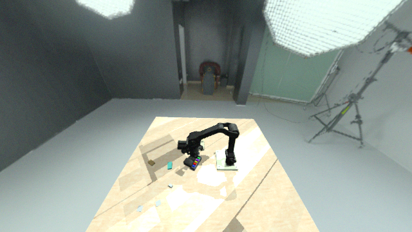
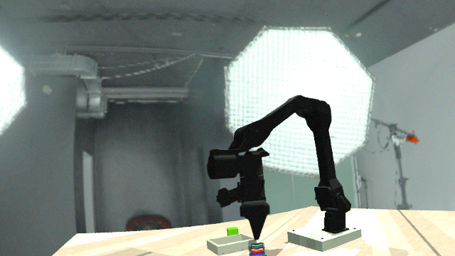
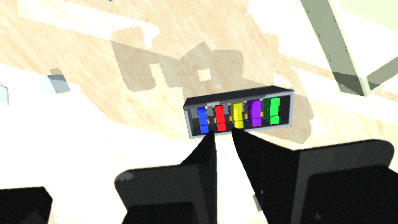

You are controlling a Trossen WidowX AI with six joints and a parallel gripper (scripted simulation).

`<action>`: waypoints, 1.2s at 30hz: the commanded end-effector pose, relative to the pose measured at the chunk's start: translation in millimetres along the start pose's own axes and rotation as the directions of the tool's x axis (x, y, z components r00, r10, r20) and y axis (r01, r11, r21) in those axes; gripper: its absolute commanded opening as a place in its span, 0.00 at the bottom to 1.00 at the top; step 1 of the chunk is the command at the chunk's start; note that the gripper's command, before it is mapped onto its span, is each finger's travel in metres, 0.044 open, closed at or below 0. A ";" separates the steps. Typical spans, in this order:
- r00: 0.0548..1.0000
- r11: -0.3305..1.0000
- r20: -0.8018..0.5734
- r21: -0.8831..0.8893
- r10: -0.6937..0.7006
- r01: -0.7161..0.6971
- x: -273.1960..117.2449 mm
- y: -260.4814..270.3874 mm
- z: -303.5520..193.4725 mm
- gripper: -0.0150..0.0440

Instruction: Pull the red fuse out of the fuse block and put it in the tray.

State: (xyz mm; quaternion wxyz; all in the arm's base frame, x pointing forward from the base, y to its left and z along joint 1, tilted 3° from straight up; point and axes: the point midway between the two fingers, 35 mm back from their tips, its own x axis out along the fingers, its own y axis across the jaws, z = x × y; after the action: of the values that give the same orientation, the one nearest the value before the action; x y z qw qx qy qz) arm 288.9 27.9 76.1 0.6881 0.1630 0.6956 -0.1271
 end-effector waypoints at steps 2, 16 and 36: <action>1.000 1.000 -0.001 0.004 -0.006 0.006 5.1 -1.1 -0.3 0.38; 1.000 1.000 -0.001 0.004 -0.006 0.006 18.8 -1.4 0.0 0.38; 1.000 1.000 -0.001 0.004 -0.006 0.006 29.0 -2.1 0.1 0.38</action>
State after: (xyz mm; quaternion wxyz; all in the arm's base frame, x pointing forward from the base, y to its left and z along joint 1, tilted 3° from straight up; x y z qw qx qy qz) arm 288.0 28.1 47.5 0.6865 0.1631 0.6969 -0.1280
